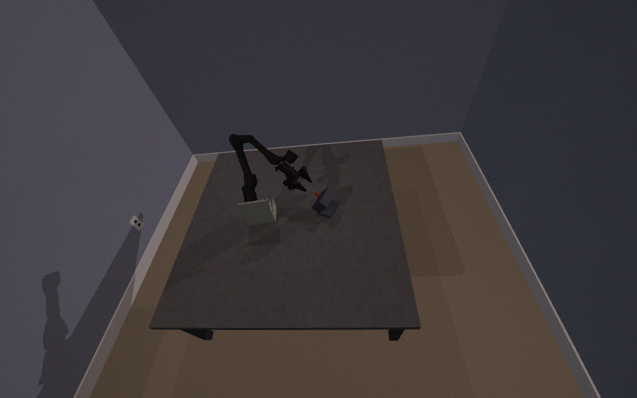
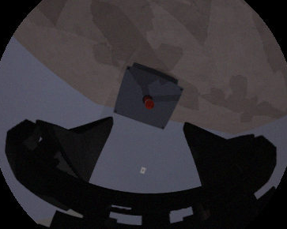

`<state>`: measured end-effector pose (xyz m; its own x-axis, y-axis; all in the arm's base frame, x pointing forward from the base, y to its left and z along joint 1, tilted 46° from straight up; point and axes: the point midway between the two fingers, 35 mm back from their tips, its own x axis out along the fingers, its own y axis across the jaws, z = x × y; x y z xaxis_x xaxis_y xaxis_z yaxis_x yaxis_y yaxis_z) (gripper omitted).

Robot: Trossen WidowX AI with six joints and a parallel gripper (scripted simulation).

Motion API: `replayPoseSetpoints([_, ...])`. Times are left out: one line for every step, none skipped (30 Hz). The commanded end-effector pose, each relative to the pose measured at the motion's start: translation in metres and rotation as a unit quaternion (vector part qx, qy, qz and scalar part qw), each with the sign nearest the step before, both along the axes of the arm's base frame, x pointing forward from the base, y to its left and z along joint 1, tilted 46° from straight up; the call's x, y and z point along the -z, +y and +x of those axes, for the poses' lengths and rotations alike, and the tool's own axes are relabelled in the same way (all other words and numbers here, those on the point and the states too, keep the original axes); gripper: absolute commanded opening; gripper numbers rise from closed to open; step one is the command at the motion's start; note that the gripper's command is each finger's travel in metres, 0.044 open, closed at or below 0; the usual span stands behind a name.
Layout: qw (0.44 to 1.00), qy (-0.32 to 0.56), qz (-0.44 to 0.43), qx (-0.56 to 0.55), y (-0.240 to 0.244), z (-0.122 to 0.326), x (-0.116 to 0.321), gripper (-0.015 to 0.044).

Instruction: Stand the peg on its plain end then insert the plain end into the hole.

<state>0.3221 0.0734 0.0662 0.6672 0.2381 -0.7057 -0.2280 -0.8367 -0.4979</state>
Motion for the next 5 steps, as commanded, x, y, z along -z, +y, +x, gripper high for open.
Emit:
replayPoseSetpoints([1.000, -0.003, 0.000, -0.003, -0.0006, -0.0031, -0.0047, 0.0440])
replayPoseSetpoints([1.000, -0.003, 0.000, -0.003, -0.0009, -0.0037, -0.0053, 0.0440])
replayPoseSetpoints([1.000, -0.003, 0.000, -0.003, -0.0011, -0.0044, -0.0059, 0.0440])
replayPoseSetpoints([1.000, -0.003, 0.000, -0.003, -0.0014, -0.0050, -0.0065, 0.0440])
replayPoseSetpoints([1.000, -0.003, 0.000, -0.003, -0.0017, -0.0057, -0.0071, 0.0440])
